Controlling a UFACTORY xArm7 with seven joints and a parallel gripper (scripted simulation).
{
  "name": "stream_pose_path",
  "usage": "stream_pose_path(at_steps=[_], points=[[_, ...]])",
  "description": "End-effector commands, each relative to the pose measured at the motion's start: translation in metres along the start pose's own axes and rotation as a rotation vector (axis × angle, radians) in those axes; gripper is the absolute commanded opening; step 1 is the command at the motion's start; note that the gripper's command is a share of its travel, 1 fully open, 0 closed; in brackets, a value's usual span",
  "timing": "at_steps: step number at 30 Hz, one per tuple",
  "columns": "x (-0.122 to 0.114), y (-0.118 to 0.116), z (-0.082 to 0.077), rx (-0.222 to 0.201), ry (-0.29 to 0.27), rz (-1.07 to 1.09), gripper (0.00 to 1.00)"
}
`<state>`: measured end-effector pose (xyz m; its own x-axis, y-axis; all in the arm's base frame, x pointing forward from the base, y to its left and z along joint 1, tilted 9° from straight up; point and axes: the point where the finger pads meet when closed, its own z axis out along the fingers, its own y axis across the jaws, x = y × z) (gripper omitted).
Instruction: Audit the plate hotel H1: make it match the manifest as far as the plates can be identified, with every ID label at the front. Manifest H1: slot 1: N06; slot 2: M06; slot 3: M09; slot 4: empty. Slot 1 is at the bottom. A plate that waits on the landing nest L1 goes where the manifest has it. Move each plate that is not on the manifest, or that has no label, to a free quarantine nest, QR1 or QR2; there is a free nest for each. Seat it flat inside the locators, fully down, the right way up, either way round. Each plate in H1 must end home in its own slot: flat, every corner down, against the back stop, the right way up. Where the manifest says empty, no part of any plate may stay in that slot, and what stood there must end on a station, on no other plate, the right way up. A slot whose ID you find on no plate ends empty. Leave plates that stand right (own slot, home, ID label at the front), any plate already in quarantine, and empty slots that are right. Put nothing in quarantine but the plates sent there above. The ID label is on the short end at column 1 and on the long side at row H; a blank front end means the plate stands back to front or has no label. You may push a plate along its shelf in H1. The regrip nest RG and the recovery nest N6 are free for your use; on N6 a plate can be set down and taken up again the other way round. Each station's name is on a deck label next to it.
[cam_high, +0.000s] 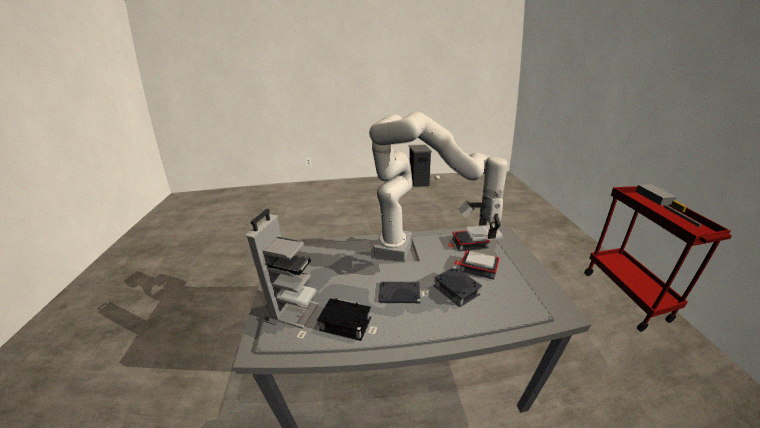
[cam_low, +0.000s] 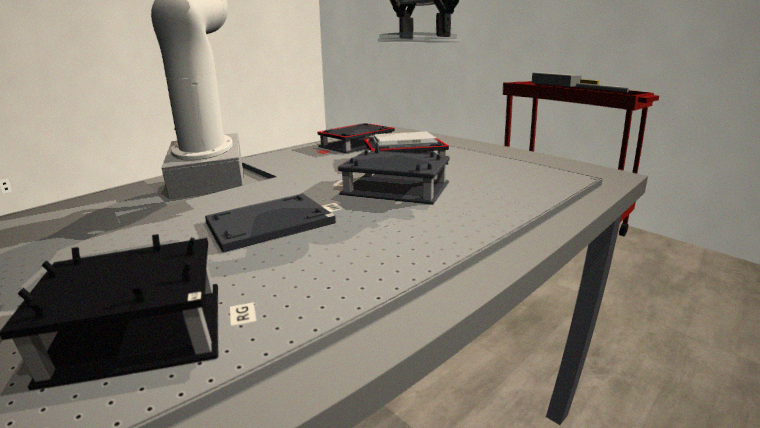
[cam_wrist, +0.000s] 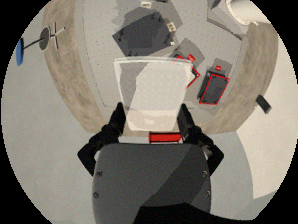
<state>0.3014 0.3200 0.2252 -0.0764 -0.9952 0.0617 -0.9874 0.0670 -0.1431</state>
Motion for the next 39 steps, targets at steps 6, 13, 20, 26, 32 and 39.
stream_pose_path(at_steps=[6, 13, 20, 26, 32, 39], points=[[-0.028, 0.038, -0.002, 0.003, -0.003, -0.001, 0.0], [-0.043, 0.058, -0.002, 0.003, -0.004, -0.001, 0.0], [-0.055, 0.091, -0.002, 0.003, -0.004, -0.001, 0.0], [-0.063, 0.115, -0.002, 0.003, -0.004, -0.001, 0.0], [-0.071, 0.139, -0.002, 0.002, -0.004, -0.001, 0.0], [-0.082, 0.172, -0.002, 0.002, -0.004, -0.001, 0.0]])
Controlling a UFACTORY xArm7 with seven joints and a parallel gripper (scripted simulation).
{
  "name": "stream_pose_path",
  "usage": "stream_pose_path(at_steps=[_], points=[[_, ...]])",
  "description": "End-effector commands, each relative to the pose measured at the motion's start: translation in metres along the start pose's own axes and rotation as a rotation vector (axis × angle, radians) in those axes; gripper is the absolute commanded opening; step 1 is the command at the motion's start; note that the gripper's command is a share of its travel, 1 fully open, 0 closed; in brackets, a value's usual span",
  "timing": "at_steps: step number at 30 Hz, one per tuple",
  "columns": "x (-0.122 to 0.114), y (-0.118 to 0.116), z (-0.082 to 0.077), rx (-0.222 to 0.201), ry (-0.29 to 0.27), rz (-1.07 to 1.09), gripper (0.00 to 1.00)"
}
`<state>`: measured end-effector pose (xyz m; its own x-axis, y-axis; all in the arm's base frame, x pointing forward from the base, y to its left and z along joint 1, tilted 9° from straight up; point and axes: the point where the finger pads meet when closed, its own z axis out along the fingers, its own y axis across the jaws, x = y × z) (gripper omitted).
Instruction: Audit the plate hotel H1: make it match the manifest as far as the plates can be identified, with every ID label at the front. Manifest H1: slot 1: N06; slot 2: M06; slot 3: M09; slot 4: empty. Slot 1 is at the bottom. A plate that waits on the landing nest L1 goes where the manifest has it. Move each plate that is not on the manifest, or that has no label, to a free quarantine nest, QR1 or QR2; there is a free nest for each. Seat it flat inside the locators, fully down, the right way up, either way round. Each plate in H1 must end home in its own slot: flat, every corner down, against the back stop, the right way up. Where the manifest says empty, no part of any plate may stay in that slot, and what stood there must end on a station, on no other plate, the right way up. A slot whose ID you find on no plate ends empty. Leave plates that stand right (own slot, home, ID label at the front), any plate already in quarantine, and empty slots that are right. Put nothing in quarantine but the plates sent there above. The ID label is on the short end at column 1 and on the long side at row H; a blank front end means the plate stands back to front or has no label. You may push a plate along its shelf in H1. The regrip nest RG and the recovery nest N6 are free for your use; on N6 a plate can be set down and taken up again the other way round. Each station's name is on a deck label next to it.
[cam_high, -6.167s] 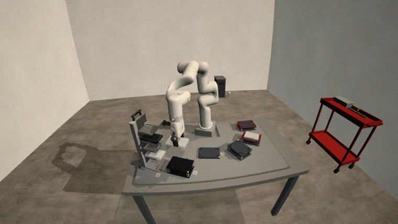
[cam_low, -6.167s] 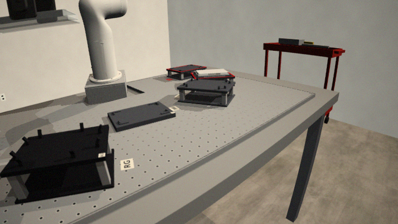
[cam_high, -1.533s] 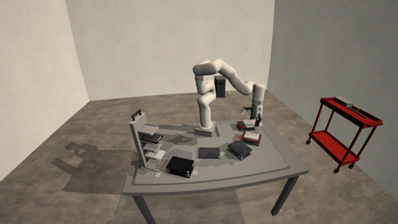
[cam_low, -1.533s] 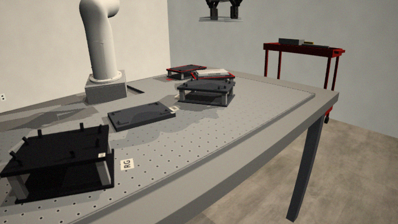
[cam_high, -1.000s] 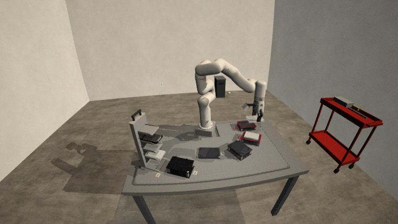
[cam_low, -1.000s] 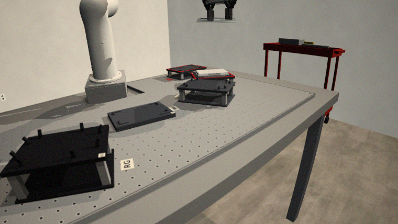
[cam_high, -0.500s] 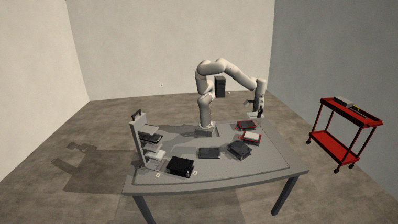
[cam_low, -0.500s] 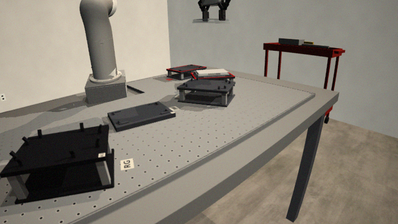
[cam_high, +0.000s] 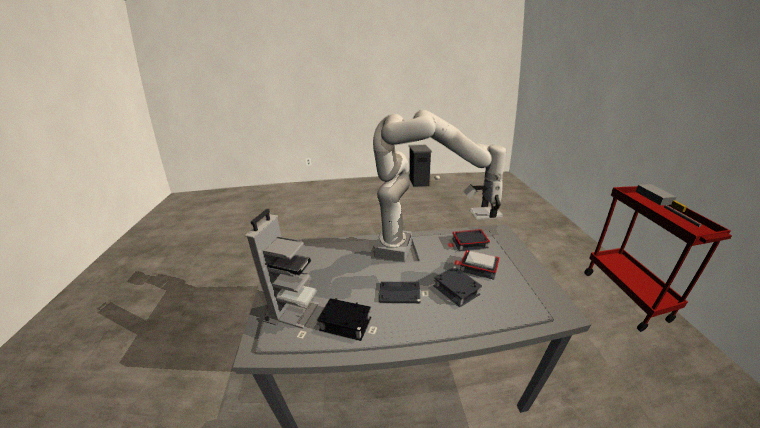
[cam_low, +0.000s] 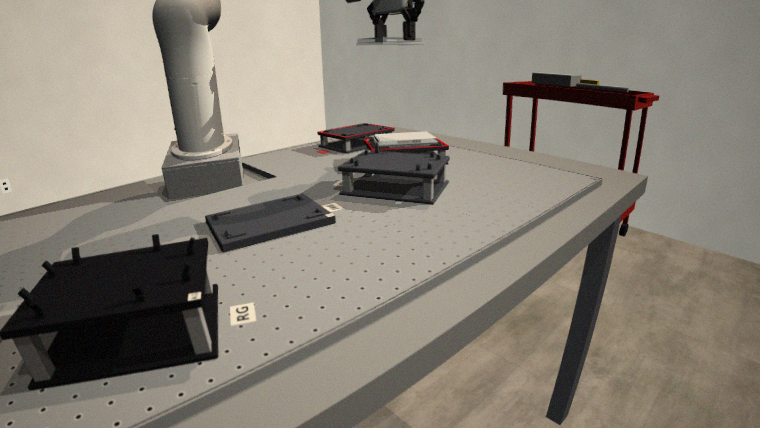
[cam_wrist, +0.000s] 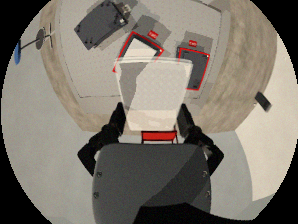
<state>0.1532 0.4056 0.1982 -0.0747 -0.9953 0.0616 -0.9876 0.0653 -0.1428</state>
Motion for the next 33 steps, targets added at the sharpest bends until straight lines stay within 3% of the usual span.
stream_pose_path(at_steps=[1, 5, 20, 22, 33], points=[[-0.009, 0.021, -0.002, 0.002, -0.004, 0.001, 0.0], [-0.012, 0.03, -0.002, 0.002, -0.004, 0.001, 0.0], [-0.014, 0.105, -0.001, 0.001, -0.004, 0.001, 0.0], [-0.014, 0.105, -0.001, 0.001, -0.004, 0.001, 0.0], [-0.015, 0.154, -0.001, 0.001, -0.004, 0.001, 0.0]])
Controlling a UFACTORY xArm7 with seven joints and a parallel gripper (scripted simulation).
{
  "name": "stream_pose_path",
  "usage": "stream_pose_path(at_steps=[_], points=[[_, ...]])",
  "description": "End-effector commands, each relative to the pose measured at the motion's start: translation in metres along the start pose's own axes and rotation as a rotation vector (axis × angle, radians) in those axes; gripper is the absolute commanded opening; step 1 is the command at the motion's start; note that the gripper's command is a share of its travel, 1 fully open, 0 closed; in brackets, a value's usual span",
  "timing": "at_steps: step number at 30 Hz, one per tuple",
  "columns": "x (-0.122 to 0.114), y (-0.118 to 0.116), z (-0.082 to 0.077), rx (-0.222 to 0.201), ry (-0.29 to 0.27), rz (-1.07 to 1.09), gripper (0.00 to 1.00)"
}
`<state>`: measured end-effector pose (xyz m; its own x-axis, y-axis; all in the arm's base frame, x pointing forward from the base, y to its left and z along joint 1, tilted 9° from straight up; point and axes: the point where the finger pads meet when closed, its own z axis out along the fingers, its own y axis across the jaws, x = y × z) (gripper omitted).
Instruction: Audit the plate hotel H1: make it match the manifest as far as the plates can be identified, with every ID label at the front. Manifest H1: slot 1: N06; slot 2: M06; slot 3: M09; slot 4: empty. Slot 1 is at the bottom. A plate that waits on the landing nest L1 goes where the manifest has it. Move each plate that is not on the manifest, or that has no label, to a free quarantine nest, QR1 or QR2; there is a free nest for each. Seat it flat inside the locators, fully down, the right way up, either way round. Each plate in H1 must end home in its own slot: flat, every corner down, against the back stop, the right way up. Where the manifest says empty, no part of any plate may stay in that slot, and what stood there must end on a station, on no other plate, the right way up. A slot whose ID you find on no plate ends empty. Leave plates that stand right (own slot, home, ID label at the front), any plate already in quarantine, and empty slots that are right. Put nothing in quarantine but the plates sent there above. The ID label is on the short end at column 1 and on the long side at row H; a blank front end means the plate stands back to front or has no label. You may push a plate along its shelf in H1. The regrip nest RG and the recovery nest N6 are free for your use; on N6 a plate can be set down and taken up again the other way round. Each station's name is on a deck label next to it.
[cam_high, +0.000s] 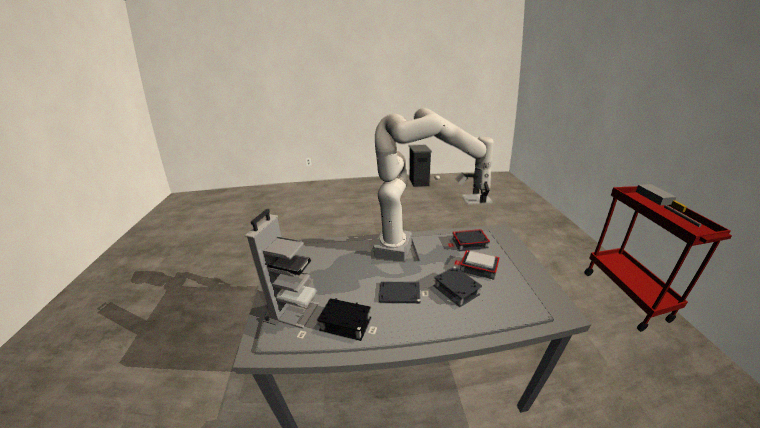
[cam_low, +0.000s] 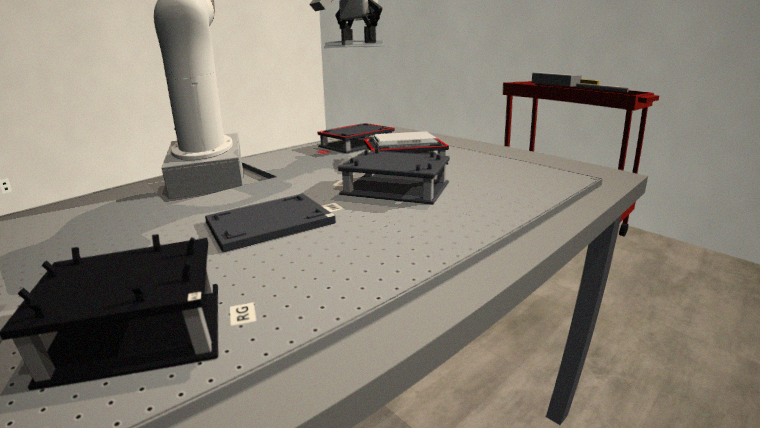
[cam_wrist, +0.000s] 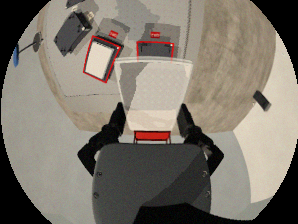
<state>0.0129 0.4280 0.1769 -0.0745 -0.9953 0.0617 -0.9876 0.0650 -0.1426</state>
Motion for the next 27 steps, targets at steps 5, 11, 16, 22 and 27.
stream_pose_path(at_steps=[5, 11, 16, 22, 27], points=[[-0.002, 0.011, -0.002, 0.001, -0.004, 0.001, 0.0], [-0.002, 0.011, -0.002, 0.001, -0.004, 0.001, 0.0], [-0.002, 0.011, 0.007, 0.001, -0.004, 0.001, 0.0], [-0.002, 0.011, 0.015, 0.001, -0.004, 0.001, 0.0], [-0.002, 0.011, 0.022, 0.001, -0.004, 0.001, 0.0]])
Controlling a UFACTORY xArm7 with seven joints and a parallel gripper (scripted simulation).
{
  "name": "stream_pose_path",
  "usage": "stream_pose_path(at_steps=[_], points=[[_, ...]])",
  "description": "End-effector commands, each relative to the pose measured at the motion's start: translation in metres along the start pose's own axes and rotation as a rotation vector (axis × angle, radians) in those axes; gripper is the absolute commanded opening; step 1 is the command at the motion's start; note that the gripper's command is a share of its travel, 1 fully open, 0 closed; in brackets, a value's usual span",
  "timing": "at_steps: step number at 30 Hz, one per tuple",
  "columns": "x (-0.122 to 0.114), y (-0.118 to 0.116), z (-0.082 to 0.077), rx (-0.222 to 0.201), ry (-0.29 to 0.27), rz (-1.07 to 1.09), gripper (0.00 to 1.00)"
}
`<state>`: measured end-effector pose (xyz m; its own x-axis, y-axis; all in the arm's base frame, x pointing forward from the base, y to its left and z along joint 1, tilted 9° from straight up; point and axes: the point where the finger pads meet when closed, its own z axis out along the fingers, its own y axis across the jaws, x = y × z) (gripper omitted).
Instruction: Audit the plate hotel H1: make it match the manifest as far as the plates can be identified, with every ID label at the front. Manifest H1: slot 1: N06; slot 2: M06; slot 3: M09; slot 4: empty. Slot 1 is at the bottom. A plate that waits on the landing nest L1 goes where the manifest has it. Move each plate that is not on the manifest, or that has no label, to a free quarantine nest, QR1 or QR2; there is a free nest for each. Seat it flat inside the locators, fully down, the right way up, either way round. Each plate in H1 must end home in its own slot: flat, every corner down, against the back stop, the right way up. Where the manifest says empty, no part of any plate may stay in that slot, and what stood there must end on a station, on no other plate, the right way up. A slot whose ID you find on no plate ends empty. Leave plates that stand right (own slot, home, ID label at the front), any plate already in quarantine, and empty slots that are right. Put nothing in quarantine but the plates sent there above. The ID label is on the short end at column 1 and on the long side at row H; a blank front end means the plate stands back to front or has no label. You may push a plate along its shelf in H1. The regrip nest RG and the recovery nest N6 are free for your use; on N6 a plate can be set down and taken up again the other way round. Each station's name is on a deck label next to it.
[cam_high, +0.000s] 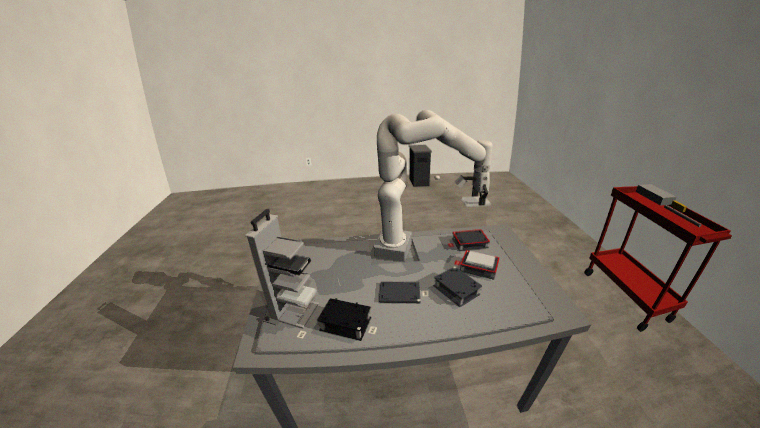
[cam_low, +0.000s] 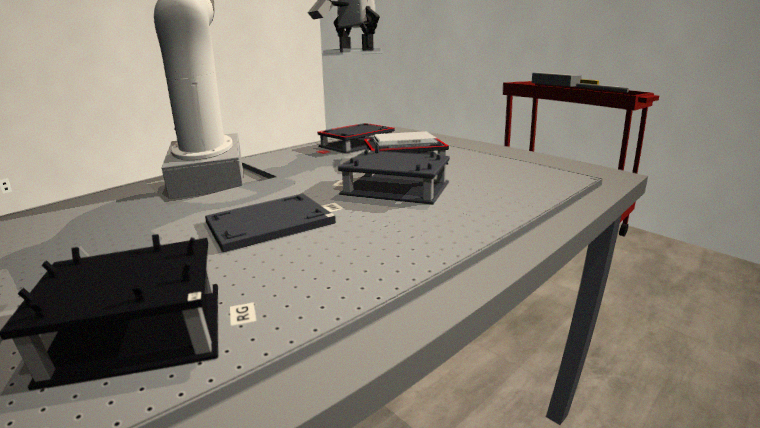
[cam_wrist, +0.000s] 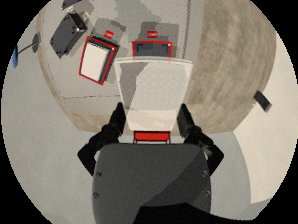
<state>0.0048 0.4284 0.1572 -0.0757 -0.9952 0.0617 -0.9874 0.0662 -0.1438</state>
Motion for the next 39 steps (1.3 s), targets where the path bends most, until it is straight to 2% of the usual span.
stream_pose_path(at_steps=[1, 39], points=[[-0.001, 0.0, 0.005, 0.0, -0.004, 0.0, 0.0], [-0.001, 0.0, 0.062, 0.0, -0.004, 0.0, 0.0]])
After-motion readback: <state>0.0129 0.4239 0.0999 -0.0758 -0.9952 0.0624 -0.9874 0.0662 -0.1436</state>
